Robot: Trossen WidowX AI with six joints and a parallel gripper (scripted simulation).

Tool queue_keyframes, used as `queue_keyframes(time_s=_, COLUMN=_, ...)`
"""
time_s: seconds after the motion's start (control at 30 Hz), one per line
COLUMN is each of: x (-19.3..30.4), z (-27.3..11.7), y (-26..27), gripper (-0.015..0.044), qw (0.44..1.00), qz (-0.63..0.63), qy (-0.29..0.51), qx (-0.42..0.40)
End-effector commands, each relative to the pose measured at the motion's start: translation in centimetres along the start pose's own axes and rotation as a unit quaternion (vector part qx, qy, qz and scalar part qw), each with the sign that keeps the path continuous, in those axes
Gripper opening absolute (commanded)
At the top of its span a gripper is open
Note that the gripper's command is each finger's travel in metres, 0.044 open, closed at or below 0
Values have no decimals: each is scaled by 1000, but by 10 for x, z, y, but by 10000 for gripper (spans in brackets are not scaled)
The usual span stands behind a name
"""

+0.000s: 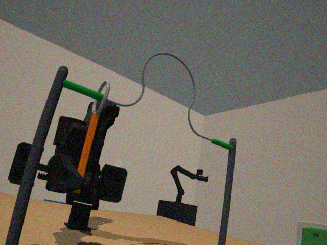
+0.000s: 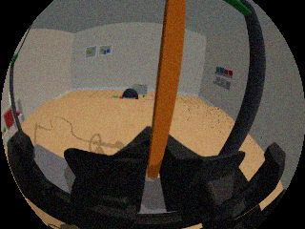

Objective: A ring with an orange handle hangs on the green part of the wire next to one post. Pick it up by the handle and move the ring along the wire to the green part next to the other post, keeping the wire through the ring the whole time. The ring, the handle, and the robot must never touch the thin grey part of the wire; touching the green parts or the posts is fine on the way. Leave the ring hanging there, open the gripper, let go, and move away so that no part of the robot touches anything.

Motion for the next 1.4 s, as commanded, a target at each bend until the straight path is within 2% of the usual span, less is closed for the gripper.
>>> queue_keyframes(time_s=0.0, x=-1, z=-1, y=5, gripper=-150, qw=1000, qz=2, qy=-1, qx=1)
queue_keyframes(time_s=0.8, x=-3, z=0, y=38, gripper=-150, qw=999, qz=46, qy=-3, qx=-7)
queue_keyframes(time_s=1.37, x=-15, z=0, y=86, gripper=-150, qw=984, qz=179, qy=-8, qx=-21)
Point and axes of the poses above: the point midway between the two fingers, 35 mm back from their tips, its own z axis out along the fingers, its own y axis across the jaws, x = y × z, the point moved 8 cm from there along -z, back along the fingers, and after that the axes turned 3 degrees about -z, right-handed, at the moved point
